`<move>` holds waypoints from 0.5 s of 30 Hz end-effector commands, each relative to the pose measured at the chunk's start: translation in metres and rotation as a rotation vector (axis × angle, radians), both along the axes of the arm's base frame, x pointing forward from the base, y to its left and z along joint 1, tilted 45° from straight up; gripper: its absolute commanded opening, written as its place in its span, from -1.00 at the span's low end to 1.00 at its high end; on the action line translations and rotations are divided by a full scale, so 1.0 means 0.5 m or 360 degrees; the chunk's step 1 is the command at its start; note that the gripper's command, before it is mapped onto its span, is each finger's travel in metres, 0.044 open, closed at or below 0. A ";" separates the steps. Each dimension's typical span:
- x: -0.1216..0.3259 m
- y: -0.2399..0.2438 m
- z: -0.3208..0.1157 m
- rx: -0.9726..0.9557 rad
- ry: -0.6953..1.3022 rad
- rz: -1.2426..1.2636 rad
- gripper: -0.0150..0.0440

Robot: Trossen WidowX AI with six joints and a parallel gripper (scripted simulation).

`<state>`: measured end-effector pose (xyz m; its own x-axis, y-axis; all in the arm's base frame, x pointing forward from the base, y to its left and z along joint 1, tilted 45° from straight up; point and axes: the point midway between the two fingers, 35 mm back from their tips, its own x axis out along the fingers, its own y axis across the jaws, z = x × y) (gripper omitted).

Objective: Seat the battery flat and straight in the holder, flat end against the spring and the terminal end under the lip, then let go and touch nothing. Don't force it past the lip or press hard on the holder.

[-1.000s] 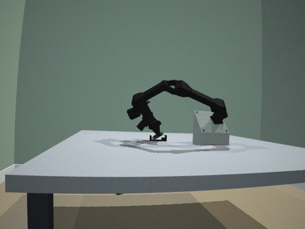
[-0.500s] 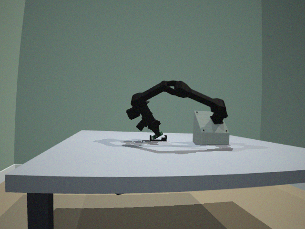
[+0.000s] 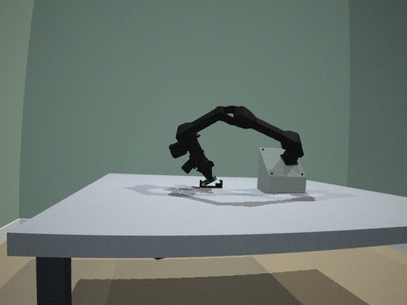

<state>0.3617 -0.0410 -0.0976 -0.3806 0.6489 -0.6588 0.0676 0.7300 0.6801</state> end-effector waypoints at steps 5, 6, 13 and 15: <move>0.007 0.000 -0.006 -0.0012 -0.0056 -0.0044 -0.24; 0.007 0.000 -0.006 -0.0013 -0.0061 -0.0048 -0.24; 0.006 0.000 -0.009 -0.0021 -0.0089 -0.0077 -0.24; 0.006 0.000 -0.010 -0.0023 -0.0097 -0.0086 -0.24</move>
<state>0.3609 -0.0408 -0.1004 -0.3314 0.6555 -0.6786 0.0707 0.7345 0.6749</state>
